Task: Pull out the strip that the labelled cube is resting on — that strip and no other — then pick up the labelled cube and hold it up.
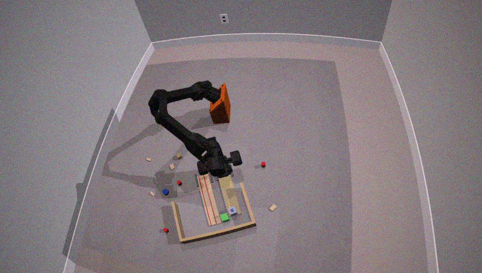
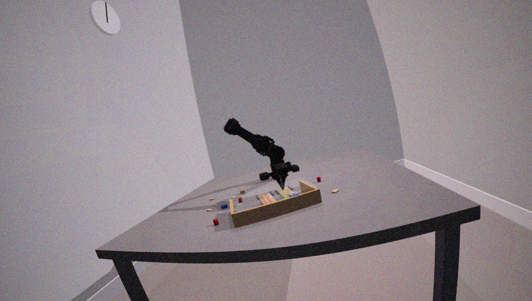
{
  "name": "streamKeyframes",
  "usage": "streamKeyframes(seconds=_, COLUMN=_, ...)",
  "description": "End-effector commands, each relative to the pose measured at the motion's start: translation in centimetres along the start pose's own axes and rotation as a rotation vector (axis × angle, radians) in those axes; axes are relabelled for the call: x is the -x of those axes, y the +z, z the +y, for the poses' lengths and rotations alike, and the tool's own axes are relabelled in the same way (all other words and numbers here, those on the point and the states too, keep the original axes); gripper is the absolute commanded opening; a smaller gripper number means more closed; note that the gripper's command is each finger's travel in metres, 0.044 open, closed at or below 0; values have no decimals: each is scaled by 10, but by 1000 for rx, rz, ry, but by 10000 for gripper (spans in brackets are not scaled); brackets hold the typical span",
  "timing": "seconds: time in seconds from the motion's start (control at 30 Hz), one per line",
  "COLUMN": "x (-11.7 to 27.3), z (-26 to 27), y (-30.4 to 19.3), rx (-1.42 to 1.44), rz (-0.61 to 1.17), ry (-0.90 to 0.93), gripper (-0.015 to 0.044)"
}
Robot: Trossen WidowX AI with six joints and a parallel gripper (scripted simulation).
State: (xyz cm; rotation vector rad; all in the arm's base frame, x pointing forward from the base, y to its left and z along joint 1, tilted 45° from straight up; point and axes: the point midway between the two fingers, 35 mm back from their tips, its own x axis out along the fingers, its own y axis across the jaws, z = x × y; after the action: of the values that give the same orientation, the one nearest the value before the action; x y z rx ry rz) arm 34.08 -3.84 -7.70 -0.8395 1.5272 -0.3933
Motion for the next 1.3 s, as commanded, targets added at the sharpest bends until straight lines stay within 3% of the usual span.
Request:
streamKeyframes(seconds=0.0, x=-4, z=-1, y=-13, rx=9, rz=20, ry=1, gripper=0)
streamKeyframes(seconds=1.27, x=-4, z=-1, y=-70, rx=11, rz=22, ry=1, gripper=0)
